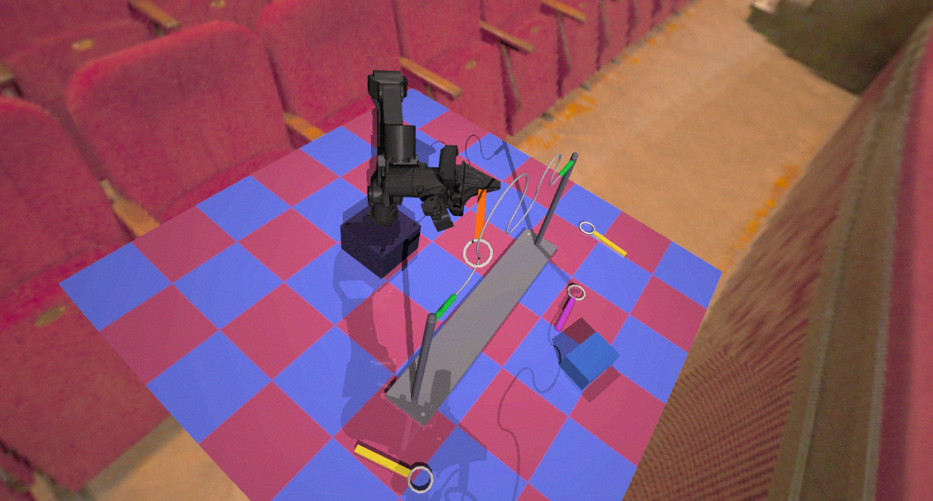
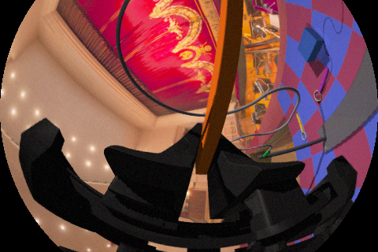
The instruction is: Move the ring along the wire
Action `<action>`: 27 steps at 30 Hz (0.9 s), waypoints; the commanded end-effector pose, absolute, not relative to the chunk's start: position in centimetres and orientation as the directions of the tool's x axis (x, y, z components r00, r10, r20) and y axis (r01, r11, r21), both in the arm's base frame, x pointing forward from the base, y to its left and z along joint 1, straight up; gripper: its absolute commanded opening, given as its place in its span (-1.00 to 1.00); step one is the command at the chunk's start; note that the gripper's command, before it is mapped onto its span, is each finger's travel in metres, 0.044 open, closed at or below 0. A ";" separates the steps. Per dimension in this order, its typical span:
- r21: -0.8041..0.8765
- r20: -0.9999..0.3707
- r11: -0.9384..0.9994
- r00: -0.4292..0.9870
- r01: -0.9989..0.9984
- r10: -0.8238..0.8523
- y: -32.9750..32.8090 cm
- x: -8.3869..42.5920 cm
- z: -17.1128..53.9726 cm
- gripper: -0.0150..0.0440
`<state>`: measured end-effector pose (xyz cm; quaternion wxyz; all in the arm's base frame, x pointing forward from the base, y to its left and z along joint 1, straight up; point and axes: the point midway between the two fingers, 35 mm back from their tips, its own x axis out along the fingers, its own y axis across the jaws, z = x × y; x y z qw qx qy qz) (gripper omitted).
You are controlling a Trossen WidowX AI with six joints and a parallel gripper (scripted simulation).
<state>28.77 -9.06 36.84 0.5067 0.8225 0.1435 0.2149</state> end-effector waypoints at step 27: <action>0.975 0.078 -0.220 0.865 0.038 0.495 -9.2 28.8 36.8 -1.00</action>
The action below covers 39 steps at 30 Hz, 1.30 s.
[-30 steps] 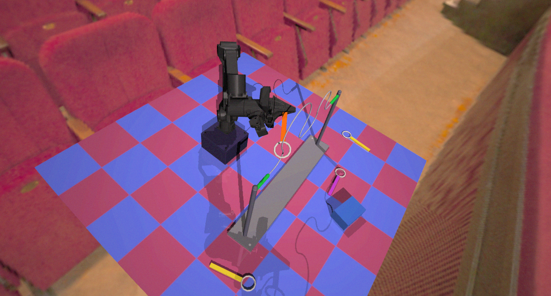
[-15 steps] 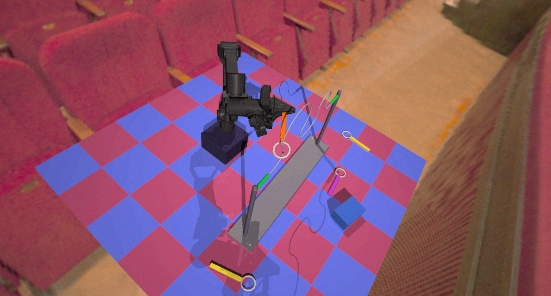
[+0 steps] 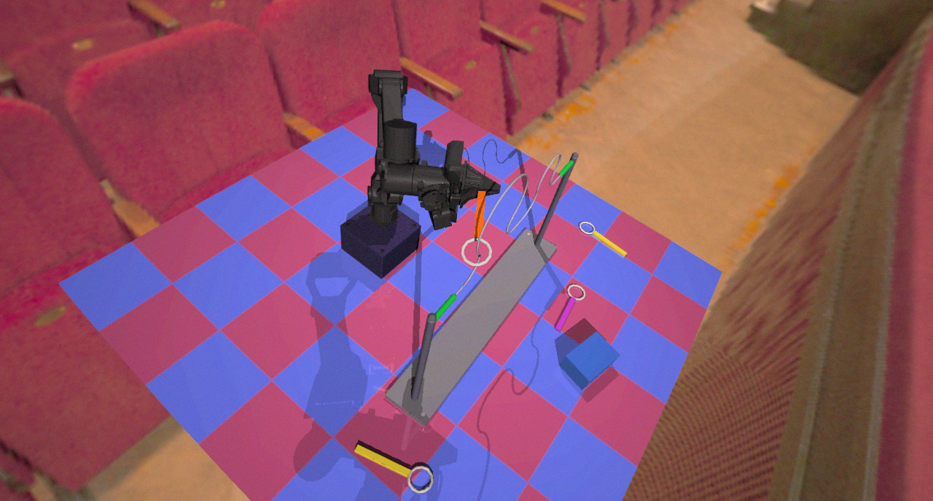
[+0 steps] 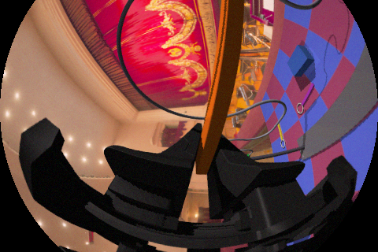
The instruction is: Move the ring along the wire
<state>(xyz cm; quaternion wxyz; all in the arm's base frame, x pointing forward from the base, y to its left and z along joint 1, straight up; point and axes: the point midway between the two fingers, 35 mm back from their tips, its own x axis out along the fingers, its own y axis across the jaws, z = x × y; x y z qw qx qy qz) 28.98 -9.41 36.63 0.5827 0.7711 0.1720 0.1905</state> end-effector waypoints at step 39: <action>0.973 -0.168 0.223 0.865 0.066 0.473 -9.1 28.8 35.6 -1.00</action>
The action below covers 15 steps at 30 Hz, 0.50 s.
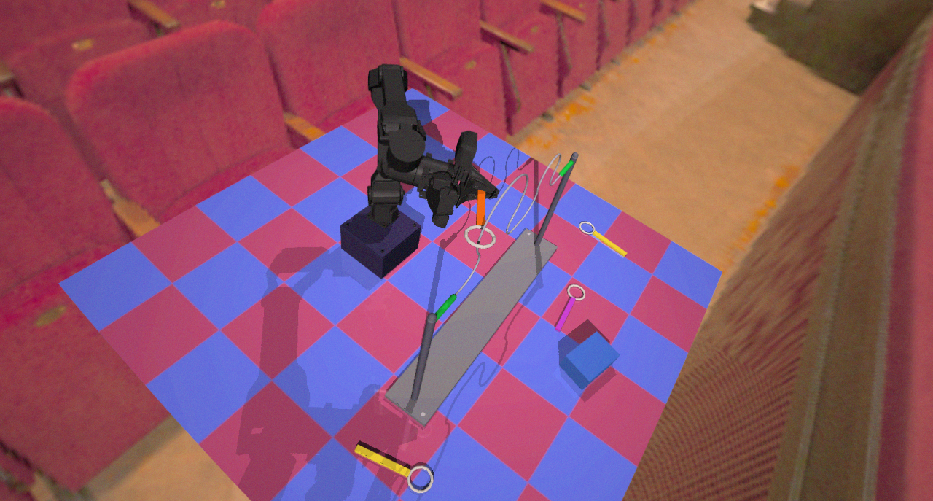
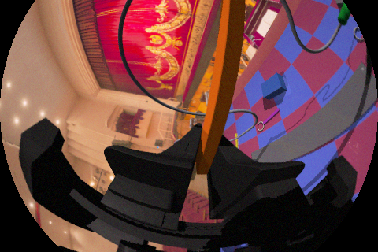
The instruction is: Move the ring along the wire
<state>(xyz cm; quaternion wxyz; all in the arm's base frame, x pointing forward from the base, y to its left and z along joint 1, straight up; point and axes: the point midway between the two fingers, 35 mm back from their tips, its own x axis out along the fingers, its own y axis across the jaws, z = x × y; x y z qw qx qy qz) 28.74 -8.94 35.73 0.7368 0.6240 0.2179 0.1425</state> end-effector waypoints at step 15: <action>0.906 -0.272 0.414 0.865 0.082 0.423 -9.2 28.8 35.0 -1.00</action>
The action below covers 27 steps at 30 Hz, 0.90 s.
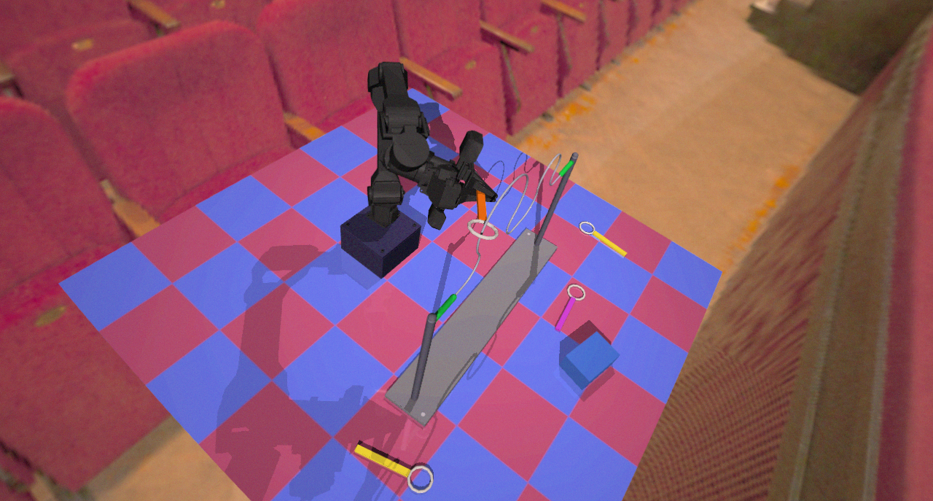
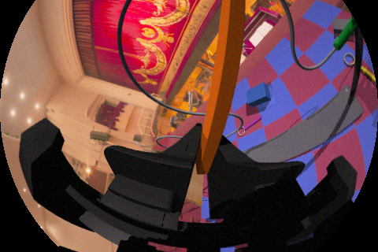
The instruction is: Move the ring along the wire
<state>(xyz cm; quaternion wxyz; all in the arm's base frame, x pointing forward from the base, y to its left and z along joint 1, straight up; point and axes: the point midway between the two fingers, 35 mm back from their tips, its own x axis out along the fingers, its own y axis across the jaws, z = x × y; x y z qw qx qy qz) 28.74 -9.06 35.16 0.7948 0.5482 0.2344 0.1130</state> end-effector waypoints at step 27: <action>0.707 -0.409 0.700 0.865 0.099 0.291 -9.7 28.8 34.1 -1.00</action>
